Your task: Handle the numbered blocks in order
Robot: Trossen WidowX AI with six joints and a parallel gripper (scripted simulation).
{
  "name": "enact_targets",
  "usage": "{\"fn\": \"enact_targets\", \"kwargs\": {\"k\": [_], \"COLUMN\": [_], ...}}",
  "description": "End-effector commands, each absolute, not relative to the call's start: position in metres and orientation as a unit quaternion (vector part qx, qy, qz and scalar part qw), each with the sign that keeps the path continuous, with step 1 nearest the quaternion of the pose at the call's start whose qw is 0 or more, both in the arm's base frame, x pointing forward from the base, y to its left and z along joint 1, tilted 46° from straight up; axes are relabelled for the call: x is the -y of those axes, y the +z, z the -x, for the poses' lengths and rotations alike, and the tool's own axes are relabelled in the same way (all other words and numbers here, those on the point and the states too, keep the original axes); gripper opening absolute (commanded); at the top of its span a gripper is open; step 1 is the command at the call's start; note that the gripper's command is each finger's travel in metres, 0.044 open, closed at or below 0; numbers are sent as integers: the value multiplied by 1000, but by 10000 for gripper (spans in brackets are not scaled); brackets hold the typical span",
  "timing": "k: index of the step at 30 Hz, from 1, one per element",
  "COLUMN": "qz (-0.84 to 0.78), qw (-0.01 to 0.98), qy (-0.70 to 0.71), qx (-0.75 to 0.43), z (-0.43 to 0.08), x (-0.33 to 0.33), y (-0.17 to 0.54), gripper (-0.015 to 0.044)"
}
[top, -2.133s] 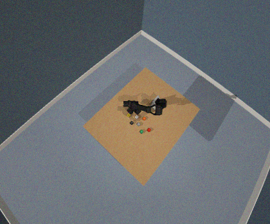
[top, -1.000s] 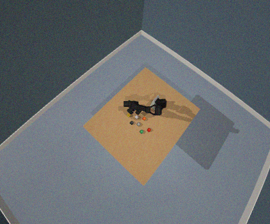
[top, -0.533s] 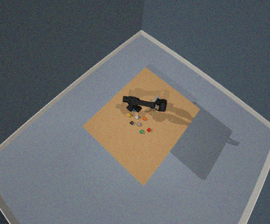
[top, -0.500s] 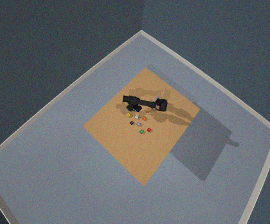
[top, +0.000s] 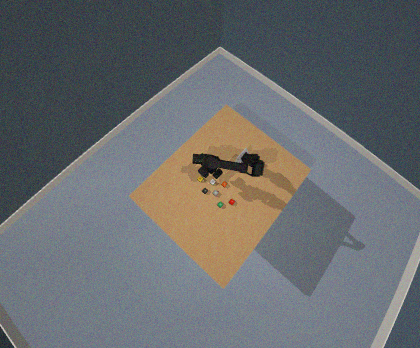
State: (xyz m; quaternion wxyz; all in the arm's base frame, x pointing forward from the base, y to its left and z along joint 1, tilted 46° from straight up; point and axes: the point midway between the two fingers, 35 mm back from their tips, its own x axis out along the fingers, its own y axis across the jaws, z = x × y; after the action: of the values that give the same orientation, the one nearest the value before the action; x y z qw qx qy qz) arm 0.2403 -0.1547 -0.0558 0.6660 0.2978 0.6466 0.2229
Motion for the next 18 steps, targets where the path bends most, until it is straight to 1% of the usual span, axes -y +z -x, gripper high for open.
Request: {"fn": "enact_targets", "kwargs": {"k": [1,7,12,18], "qz": [-281,-279,-298,-302], "qw": [674,679,670,667], "qy": [218,219,239,244], "qx": [-647,-643,-637,-636], "z": [-275,-303,-299,-296], "x": [120,41,-26,-37], "y": [-9,67,123,132], "gripper": [120,120,120,120]}}
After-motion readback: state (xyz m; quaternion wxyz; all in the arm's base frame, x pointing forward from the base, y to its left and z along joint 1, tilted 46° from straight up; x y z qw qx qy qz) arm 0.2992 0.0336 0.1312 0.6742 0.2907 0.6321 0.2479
